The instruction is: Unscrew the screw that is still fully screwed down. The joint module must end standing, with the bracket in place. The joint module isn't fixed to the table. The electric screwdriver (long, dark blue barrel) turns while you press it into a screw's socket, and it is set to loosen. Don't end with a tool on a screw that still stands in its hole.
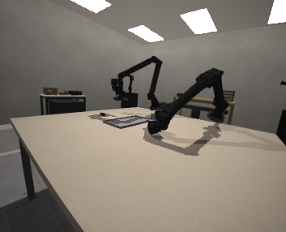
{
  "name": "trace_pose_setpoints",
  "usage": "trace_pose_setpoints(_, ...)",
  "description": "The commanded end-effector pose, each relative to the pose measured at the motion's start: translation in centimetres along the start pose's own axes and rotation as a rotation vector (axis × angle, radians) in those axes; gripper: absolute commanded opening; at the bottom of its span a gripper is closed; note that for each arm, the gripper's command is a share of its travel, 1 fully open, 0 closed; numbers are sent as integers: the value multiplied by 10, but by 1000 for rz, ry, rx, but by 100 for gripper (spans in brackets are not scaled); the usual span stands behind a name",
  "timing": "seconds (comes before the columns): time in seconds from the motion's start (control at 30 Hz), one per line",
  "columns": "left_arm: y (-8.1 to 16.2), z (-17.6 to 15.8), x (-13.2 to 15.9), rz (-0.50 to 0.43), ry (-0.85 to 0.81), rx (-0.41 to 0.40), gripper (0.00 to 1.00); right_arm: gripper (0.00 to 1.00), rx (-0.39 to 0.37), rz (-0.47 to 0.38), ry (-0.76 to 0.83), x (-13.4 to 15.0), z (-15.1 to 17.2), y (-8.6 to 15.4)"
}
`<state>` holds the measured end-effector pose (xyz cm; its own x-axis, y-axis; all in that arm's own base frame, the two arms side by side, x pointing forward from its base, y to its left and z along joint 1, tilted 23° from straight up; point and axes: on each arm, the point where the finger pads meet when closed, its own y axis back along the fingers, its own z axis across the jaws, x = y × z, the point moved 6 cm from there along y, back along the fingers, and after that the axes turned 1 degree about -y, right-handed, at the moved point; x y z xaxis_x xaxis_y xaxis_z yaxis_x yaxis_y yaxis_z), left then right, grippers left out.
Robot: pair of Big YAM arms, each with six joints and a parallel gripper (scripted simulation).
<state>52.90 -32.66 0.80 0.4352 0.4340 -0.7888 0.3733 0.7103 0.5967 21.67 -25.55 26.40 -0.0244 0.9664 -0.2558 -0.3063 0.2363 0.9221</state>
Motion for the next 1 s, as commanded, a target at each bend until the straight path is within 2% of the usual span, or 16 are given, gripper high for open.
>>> trace_pose_setpoints(0.0, 4, 9, -7, 3, -26, -15, 59, 42, -43, -51, 2, -18, 20, 14)
trace_pose_setpoints(0.1, 4, 9, -7, 3, -26, -15, 59, 42, -9, -8, -5, -3, 6, -10)
trace_pose_setpoints(0.27, 4, 9, -7, 3, -26, -15, 59, 42, -10, -7, -4, -2, 7, -21)
trace_pose_setpoints(0.33, 4, 9, -7, 3, -26, -15, 59, 42, -18, -19, -2, -7, 11, -20)
trace_pose_setpoints(0.4, 4, 9, -7, 3, -26, -15, 59, 42, -48, -65, -6, -15, 14, -1)
trace_pose_setpoints(0.5, 4, 9, -7, 3, -26, -15, 59, 42, -48, -65, -7, -15, 14, -1)
trace_pose_setpoints(0.57, 4, 9, -7, 3, -26, -15, 59, 42, -8, -9, -8, -3, 5, -29)
trace_pose_setpoints(0.9, 4, 9, -7, 3, -26, -15, 59, 42, -9, -7, -4, -2, 7, -50)
trace_pose_setpoints(0.97, 4, 9, -7, 3, -26, -15, 59, 42, -46, -58, -3, -13, 15, -29)
